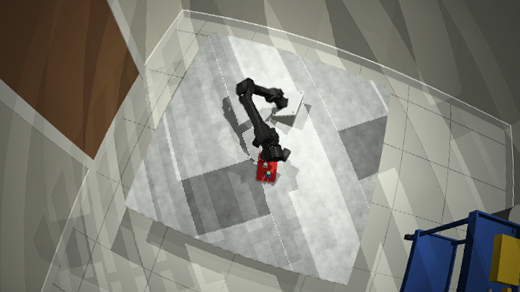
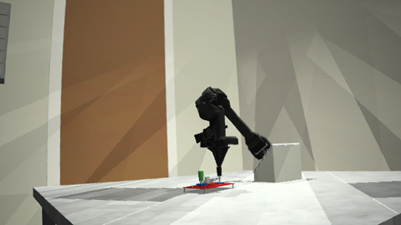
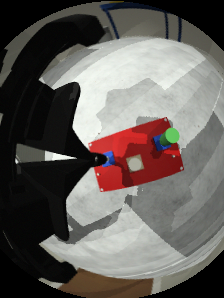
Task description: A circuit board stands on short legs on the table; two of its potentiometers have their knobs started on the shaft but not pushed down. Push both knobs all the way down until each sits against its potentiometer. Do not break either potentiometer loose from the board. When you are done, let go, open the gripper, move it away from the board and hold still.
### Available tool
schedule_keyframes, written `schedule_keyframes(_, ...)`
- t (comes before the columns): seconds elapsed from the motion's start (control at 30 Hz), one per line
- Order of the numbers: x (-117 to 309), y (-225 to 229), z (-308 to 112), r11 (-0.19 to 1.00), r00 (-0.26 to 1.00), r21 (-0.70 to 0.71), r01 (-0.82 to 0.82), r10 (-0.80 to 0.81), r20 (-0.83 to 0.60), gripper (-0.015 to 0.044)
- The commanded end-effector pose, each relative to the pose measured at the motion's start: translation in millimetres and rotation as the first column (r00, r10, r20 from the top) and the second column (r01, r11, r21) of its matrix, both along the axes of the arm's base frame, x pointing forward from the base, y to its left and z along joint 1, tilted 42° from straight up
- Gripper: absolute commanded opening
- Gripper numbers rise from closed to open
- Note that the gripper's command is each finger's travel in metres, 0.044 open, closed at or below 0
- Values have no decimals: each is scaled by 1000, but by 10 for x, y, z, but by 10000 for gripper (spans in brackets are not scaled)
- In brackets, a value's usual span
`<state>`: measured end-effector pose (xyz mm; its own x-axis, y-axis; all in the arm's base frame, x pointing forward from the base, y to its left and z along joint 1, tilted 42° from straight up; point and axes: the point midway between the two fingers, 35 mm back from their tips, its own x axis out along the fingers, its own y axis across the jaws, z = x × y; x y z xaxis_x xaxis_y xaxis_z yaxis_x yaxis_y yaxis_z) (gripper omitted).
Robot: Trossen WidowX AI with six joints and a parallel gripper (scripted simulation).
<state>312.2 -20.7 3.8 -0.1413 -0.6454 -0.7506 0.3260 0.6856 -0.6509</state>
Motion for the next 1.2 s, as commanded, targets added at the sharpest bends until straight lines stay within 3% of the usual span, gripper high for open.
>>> schedule_keyframes(0.0, -7, -110, -91, 1000, 1000, -7, 14, -14, -1, 0)
schedule_keyframes(1.17, -25, -186, -176, 1000, 1000, -7, 14, -14, -1, 0)
